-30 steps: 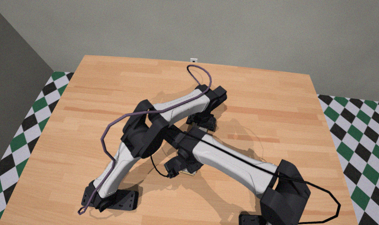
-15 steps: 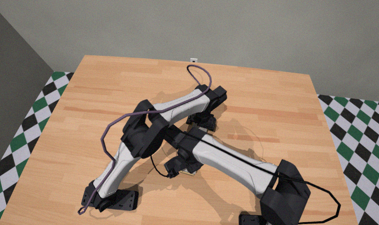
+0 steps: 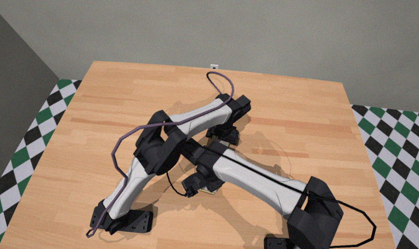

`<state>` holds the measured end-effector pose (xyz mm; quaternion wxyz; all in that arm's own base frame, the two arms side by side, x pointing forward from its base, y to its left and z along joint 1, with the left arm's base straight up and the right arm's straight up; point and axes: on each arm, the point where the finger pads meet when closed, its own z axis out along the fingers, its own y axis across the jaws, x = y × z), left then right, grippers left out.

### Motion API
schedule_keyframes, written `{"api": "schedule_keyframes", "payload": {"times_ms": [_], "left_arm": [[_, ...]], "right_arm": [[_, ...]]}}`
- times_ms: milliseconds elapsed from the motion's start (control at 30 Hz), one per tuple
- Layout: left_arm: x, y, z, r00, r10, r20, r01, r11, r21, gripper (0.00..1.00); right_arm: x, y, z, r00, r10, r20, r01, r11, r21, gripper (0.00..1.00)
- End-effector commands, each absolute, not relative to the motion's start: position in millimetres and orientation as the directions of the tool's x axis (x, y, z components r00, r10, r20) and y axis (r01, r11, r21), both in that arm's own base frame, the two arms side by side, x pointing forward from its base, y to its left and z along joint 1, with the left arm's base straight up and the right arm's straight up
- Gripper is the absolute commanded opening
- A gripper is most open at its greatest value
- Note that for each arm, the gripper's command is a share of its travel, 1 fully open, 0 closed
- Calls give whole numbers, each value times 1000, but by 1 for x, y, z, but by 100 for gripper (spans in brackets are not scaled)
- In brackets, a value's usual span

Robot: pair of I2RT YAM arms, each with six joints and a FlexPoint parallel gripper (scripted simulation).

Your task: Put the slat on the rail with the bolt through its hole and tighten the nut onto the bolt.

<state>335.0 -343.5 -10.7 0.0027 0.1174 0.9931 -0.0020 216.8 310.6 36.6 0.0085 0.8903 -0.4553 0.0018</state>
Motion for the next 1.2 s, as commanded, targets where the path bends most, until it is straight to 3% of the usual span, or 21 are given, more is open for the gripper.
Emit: {"api": "schedule_keyframes", "payload": {"times_ms": [0,533,1167], "left_arm": [[338,-345,-4,-973,232,-23,232,973,-13,68],[338,-345,-4,-973,232,-23,232,973,-13,68],[338,-345,-4,-973,232,-23,232,973,-13,68]], "right_arm": [[219,314,40,586,-810,-1,-810,-586,-7,33],[219,313,42,586,-811,3,-811,-586,-3,14],[219,313,42,586,-811,3,-811,-586,-3,14]]}}
